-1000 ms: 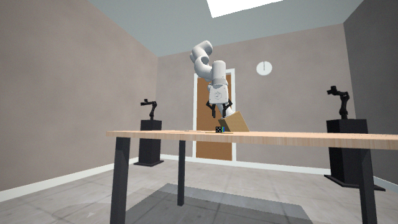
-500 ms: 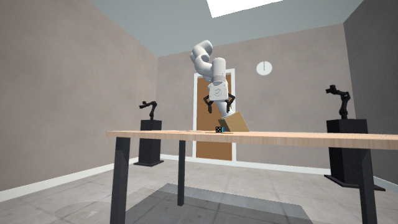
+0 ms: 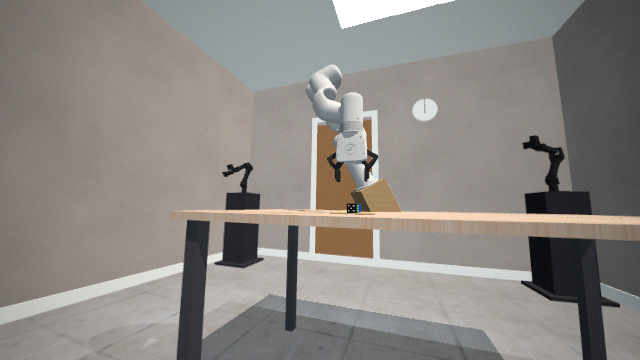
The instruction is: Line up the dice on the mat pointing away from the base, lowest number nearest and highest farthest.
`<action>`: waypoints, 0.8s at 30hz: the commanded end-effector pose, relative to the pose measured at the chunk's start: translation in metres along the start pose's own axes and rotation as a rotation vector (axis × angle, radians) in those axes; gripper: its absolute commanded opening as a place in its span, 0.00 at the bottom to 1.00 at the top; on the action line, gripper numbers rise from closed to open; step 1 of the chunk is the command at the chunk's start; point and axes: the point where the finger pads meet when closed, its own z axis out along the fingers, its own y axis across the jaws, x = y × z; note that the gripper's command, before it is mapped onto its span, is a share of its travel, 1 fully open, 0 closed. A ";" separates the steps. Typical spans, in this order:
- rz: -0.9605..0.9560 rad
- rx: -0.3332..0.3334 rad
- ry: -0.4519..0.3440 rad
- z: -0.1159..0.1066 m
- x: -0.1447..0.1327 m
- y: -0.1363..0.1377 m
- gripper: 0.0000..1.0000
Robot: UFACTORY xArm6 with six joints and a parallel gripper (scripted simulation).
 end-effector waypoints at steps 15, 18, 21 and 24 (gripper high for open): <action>0.001 -0.001 -0.003 -0.044 -0.001 0.000 1.00; 0.001 -0.001 -0.003 -0.059 -0.001 0.000 1.00; 0.001 -0.001 -0.003 -0.071 -0.001 0.000 1.00; 0.001 -0.001 -0.003 -0.080 -0.001 0.000 1.00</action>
